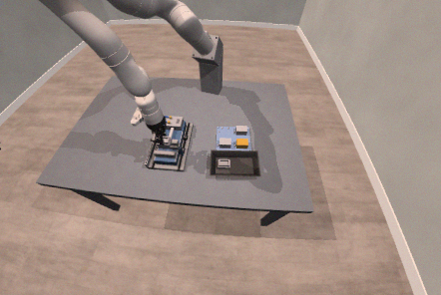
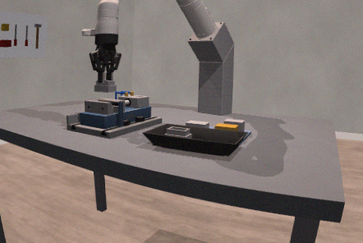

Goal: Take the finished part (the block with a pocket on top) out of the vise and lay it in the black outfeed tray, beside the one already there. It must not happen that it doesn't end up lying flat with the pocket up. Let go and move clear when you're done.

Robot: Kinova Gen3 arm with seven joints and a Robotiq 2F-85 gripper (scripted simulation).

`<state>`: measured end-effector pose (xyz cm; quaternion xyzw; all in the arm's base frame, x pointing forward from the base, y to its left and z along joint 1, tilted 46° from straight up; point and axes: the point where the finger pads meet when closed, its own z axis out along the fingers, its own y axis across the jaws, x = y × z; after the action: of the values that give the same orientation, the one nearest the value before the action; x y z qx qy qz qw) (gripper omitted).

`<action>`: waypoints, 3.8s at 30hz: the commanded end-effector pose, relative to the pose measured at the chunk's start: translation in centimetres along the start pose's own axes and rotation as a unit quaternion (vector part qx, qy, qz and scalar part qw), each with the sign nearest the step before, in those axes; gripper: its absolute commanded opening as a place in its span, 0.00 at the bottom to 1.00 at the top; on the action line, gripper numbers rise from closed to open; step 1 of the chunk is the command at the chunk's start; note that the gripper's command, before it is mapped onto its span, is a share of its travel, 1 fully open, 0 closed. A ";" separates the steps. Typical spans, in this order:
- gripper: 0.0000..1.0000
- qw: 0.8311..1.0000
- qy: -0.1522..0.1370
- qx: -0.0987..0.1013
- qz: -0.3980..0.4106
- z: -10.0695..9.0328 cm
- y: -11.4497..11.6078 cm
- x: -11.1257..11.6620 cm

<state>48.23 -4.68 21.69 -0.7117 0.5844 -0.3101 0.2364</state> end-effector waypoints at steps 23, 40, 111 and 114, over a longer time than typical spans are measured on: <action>0.00 1.000 -0.002 0.001 -0.005 0.0 -0.4 -5.3; 0.00 1.000 -0.002 0.002 -0.009 0.0 -1.1 -11.9; 0.00 1.000 -0.001 0.000 -0.026 -0.1 -3.1 -38.7; 0.00 1.000 -0.001 0.000 -0.026 -0.1 -3.1 -38.7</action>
<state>45.49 33.77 17.53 -0.7265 0.5662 -0.3155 0.2283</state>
